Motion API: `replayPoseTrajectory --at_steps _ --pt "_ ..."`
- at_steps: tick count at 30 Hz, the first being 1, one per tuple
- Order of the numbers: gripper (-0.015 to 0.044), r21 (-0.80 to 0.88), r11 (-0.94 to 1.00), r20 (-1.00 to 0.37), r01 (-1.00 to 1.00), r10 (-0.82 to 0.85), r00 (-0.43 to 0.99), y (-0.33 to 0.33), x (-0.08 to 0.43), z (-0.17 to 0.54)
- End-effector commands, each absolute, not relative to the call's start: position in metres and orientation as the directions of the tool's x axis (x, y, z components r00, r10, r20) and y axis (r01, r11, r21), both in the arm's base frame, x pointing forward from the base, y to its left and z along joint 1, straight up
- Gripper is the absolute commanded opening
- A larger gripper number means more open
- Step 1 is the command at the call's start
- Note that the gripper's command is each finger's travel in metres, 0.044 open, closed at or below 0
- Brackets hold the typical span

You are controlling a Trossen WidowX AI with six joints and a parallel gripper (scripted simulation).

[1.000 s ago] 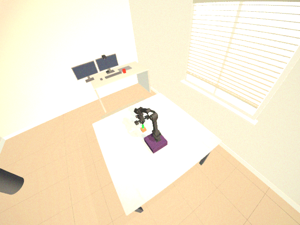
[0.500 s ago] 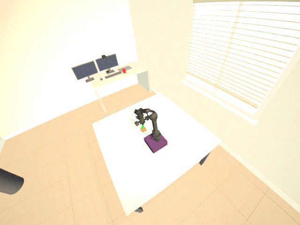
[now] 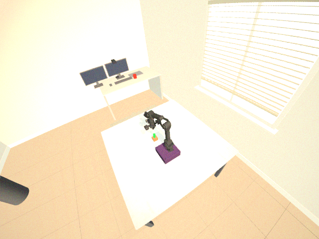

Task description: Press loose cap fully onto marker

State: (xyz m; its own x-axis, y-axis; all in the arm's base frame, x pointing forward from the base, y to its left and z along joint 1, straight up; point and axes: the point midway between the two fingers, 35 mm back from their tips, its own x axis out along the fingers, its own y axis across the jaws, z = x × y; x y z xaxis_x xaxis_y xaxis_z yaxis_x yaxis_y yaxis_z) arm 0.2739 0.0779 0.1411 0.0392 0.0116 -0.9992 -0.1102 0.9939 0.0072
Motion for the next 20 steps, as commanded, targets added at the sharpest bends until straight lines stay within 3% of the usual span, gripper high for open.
replayPoseTrajectory --at_steps 1,2,18,20 --pt "0.0000 0.006 0.994 -0.999 -0.110 0.010 0.033 0.0771 0.2709 0.1550" --pt "0.0000 0.006 0.994 -0.999 -0.110 0.010 0.033 0.0771 0.2709 0.1550" --pt "0.0420 0.006 0.994 -0.999 -0.110 0.010 0.033 0.0771 0.2709 0.1550" --pt "0.0440 0.006 0.994 -0.999 -0.110 0.010 0.033 0.0771 0.2709 0.1550"
